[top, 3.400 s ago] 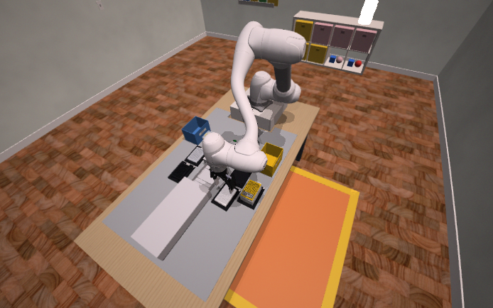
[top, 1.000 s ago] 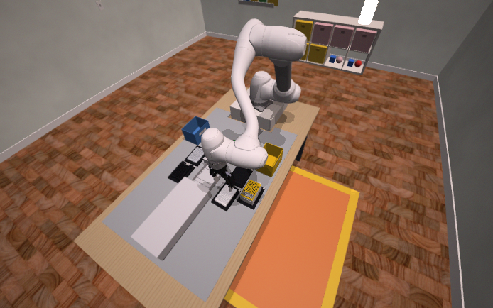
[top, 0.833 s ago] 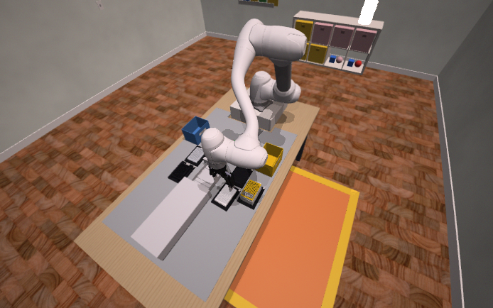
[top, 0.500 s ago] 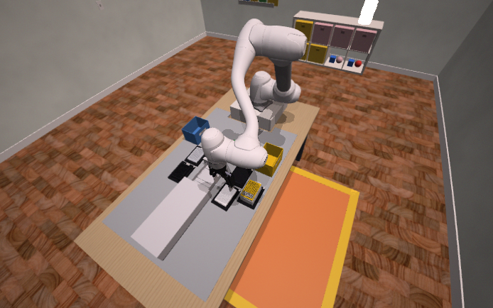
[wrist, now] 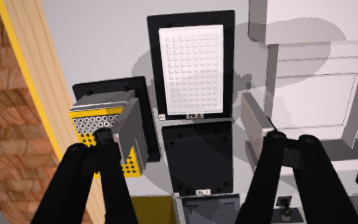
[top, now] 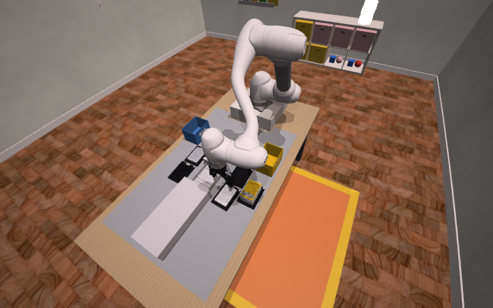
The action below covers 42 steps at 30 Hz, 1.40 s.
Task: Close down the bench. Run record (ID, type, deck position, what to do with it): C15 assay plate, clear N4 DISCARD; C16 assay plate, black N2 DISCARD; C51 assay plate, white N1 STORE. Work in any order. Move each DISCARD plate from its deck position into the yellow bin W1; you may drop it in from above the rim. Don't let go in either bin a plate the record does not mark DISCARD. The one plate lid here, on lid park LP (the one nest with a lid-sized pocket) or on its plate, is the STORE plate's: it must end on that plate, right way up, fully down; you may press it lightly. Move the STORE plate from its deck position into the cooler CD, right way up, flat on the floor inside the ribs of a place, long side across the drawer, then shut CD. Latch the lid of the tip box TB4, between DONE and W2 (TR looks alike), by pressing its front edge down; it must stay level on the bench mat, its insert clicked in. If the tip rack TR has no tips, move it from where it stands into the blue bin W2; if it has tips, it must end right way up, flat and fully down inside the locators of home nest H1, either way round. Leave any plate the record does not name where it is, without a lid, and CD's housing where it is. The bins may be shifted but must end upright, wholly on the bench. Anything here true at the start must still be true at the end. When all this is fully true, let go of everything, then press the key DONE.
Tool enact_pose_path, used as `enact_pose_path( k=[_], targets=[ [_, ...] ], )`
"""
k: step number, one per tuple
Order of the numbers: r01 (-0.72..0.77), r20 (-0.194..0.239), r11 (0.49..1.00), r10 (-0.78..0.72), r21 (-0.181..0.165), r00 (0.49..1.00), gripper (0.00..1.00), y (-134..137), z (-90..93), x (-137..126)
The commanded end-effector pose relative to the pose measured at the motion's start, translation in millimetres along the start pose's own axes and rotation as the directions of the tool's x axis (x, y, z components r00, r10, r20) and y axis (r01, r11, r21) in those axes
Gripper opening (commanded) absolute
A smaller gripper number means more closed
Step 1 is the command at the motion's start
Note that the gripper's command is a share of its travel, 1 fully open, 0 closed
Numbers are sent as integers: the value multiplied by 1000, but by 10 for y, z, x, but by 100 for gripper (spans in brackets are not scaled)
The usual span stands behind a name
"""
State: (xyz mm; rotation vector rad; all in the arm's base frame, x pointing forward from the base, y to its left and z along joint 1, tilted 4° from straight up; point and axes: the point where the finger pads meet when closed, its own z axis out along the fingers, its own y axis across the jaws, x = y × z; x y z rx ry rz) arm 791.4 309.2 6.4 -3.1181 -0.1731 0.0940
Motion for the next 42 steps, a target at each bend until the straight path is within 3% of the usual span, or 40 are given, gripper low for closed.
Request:
enact_pose_path(
  k=[1, 29, 42],
  targets=[
    [-1, -1, 1000, 1, -1, 1000, 66, 38, -26, 7],
    [-1, -1, 1000, 1, -1, 1000, 66, 38, -26, 7],
    [-1, -1, 1000, 1, -1, 1000, 66, 38, 120, 7]
  ],
)
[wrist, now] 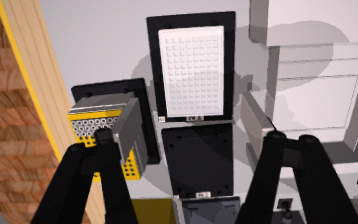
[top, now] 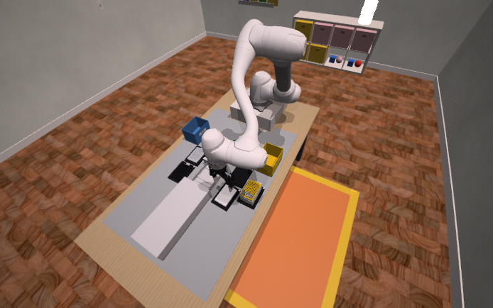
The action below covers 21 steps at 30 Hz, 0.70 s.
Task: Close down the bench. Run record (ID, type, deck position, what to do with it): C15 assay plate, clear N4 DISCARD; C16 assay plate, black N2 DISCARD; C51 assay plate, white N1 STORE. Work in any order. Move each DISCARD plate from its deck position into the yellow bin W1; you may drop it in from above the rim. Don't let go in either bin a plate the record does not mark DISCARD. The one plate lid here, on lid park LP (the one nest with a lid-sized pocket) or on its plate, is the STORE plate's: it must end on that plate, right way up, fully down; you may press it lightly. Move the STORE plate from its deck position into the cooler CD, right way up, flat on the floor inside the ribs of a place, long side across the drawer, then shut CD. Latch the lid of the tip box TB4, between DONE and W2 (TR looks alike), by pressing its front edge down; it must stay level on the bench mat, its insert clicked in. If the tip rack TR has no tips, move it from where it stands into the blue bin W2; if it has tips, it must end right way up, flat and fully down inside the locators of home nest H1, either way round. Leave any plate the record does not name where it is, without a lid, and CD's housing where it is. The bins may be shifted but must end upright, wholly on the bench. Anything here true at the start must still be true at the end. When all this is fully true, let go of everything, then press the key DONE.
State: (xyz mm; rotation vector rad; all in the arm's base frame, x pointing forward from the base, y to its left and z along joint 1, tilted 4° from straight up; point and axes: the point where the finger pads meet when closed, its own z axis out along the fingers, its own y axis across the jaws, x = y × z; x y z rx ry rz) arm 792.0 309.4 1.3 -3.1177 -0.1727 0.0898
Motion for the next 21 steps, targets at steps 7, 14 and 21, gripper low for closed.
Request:
enact_pose_path(
  k=[7, 14, 21],
  targets=[
    [-1, 2, 1000, 1, -2, 1000, 66, 38, 164, -2],
    [-1, 2, 1000, 1, -2, 1000, 66, 38, 230, -2],
    [-1, 2, 1000, 1, -2, 1000, 66, 38, 324, -3]
  ],
)
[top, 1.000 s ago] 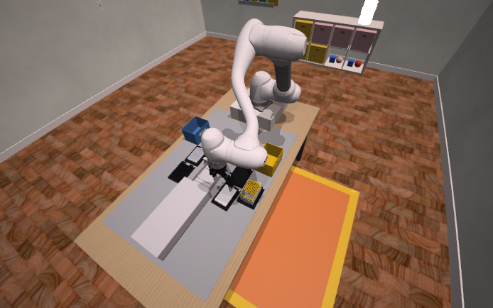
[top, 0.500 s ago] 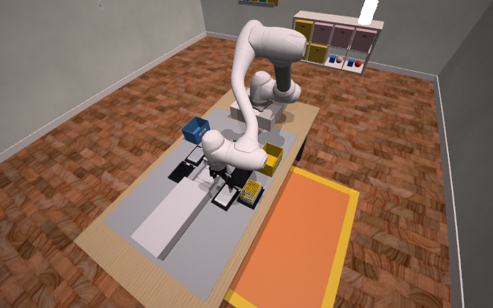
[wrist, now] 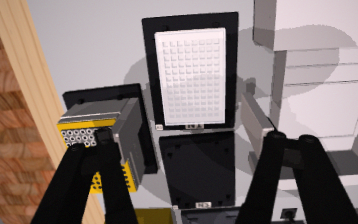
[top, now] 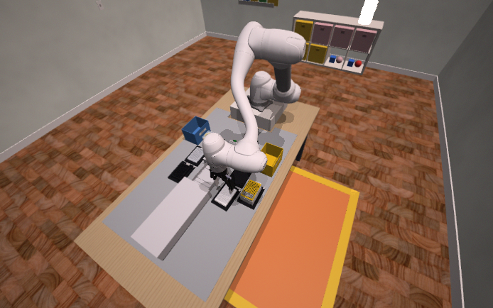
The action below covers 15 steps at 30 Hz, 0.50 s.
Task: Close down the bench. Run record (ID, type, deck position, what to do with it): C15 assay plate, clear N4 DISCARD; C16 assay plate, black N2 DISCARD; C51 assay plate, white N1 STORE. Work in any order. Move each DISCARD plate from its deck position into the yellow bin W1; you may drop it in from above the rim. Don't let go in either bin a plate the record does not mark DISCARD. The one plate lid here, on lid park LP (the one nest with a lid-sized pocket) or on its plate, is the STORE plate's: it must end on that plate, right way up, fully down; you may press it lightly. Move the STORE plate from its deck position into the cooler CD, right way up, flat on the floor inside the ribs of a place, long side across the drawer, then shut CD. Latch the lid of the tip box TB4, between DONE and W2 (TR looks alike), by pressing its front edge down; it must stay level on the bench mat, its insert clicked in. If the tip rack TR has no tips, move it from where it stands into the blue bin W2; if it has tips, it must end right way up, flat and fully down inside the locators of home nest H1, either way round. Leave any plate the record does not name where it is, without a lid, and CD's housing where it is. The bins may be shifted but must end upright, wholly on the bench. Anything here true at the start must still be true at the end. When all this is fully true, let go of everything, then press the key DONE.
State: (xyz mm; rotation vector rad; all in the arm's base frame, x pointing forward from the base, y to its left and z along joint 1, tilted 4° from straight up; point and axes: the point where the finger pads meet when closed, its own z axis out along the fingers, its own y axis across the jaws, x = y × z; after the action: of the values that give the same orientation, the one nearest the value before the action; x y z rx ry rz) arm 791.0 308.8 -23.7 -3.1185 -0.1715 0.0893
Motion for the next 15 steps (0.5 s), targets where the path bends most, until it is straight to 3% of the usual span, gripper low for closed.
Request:
enact_pose_path(
  k=[1, 15],
  targets=[
    [0, 2, 1000, 0, -1, 1000, 66, 28, 86, -6],
    [0, 2, 1000, 0, -1, 1000, 66, 28, 246, -6]
  ],
)
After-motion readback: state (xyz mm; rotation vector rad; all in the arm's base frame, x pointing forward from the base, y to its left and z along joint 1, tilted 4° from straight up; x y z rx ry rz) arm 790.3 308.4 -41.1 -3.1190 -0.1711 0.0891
